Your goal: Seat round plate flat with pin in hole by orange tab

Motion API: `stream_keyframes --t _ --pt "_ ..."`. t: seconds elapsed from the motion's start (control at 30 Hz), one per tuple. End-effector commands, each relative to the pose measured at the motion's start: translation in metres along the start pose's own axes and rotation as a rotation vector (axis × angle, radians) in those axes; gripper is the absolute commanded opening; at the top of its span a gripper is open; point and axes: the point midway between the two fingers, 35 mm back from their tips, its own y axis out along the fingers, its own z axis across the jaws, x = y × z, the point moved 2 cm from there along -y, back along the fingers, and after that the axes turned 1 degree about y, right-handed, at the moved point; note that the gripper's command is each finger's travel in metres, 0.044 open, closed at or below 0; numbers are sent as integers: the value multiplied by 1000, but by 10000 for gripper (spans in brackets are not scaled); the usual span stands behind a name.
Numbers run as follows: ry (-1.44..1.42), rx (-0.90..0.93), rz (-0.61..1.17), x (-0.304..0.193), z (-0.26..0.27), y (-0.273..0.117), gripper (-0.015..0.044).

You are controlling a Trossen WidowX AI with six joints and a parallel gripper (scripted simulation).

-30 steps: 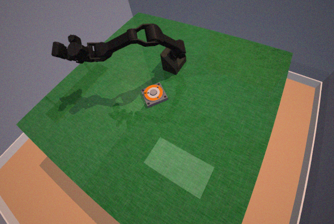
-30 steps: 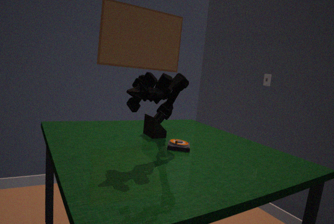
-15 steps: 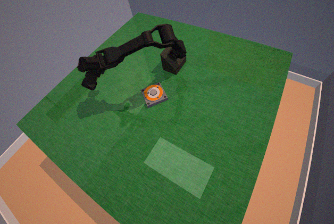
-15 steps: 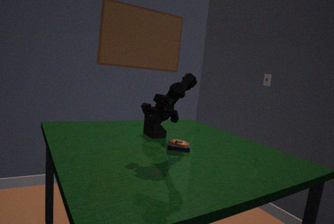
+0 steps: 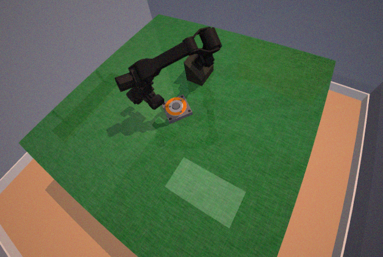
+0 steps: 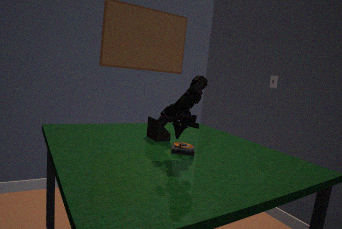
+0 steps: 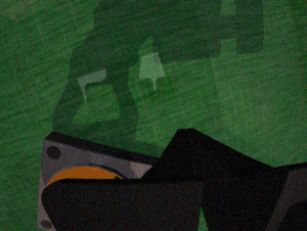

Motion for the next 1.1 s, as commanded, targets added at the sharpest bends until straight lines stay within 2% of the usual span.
stream_keyframes --t 0.0,0.3,0.63,1.07 --pt "-222 181 106 -40 47 -9 0" --pt "-233 192 111 -42 50 -9 0" --pt "-233 194 111 -48 58 36 0" --pt "-233 194 111 -56 47 38 0"
